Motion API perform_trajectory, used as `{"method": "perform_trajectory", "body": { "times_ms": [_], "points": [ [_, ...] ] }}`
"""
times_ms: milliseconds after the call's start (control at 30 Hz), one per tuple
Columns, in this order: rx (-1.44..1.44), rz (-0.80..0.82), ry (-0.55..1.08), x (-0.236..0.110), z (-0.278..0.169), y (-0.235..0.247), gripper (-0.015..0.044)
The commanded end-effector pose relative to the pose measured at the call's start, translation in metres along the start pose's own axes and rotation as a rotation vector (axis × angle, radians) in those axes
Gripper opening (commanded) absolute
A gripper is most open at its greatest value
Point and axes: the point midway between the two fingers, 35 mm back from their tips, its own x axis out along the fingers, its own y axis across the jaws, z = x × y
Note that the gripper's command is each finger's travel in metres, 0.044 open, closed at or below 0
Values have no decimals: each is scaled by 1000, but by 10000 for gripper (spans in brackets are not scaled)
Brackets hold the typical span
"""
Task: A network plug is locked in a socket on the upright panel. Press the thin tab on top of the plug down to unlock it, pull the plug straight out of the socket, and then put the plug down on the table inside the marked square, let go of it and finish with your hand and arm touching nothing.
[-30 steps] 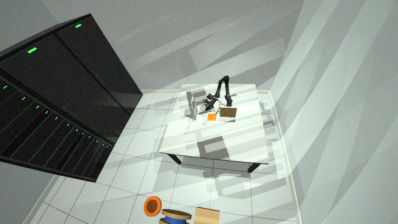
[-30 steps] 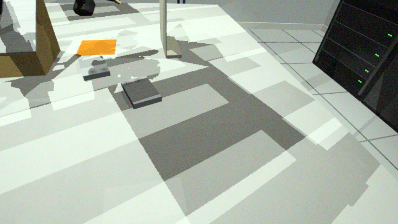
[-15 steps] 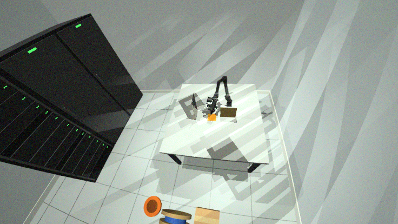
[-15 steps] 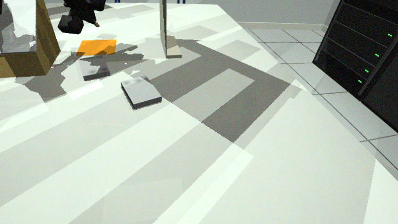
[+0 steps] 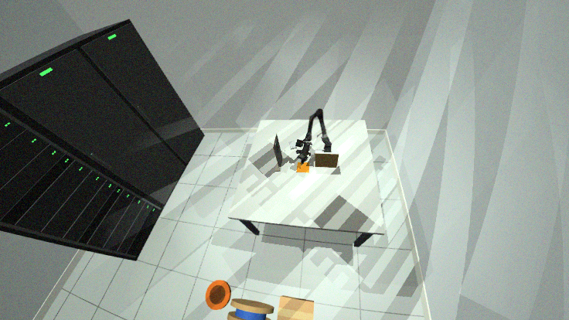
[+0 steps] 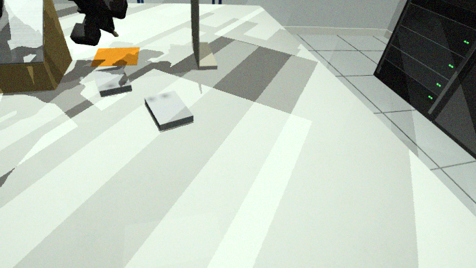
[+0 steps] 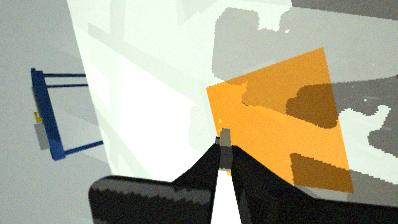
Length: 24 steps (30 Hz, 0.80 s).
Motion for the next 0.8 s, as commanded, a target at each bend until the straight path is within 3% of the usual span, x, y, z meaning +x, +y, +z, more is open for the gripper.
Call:
{"method": "perform_trajectory", "body": {
  "times_ms": [0,767],
  "points": [
    [-4,4,2,4,0,-2,0],
    [-4,3,2,25,0,-17,0]
  ]
}}
